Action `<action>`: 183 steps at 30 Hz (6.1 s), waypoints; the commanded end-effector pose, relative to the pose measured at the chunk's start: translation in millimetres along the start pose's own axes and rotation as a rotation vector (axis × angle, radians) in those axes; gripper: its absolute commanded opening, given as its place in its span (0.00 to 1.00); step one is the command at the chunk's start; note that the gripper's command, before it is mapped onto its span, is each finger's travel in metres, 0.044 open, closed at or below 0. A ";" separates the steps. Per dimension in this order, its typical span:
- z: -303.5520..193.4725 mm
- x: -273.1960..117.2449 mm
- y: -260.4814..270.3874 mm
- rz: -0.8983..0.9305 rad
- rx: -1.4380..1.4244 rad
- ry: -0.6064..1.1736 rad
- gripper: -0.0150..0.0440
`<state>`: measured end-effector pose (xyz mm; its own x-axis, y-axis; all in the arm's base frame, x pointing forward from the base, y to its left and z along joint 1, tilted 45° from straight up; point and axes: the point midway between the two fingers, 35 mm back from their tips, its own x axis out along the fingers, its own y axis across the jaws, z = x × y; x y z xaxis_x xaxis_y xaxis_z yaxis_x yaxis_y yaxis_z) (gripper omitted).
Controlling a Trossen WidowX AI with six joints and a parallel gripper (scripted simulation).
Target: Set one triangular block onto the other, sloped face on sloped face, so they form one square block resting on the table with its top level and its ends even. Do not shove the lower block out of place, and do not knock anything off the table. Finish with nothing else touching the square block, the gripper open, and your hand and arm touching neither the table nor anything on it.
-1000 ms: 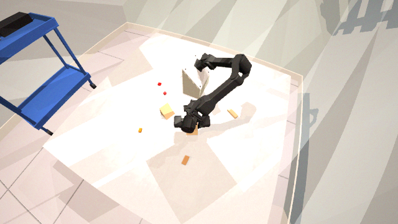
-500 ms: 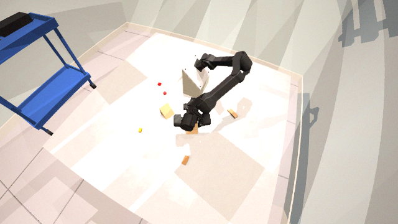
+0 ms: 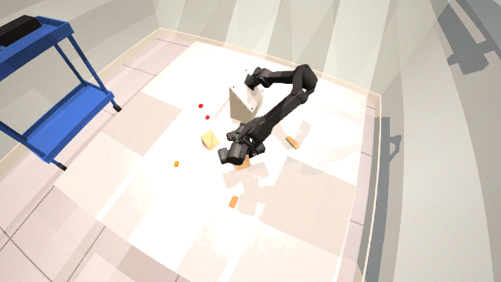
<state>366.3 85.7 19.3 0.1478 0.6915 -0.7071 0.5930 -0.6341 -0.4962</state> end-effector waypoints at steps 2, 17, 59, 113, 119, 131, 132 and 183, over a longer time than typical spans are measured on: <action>-0.2 0.1 -0.1 -0.002 -0.146 0.002 0.25; -0.3 0.1 0.0 -0.003 -0.536 0.003 0.25; 0.0 25.5 0.6 -0.004 -1.080 -0.001 0.25; 20.5 -46.4 30.9 -0.195 -1.096 0.194 1.00; 25.4 -62.1 48.2 -0.238 -1.069 0.385 1.00; 25.2 -61.0 48.0 -0.237 -1.069 0.384 1.00; 24.9 -59.7 47.7 -0.237 -1.070 0.383 1.00; 8.6 16.7 19.2 -0.233 -1.069 0.382 1.00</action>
<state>374.4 75.4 -5.7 0.0705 0.9246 -0.3743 0.9758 0.0139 0.2182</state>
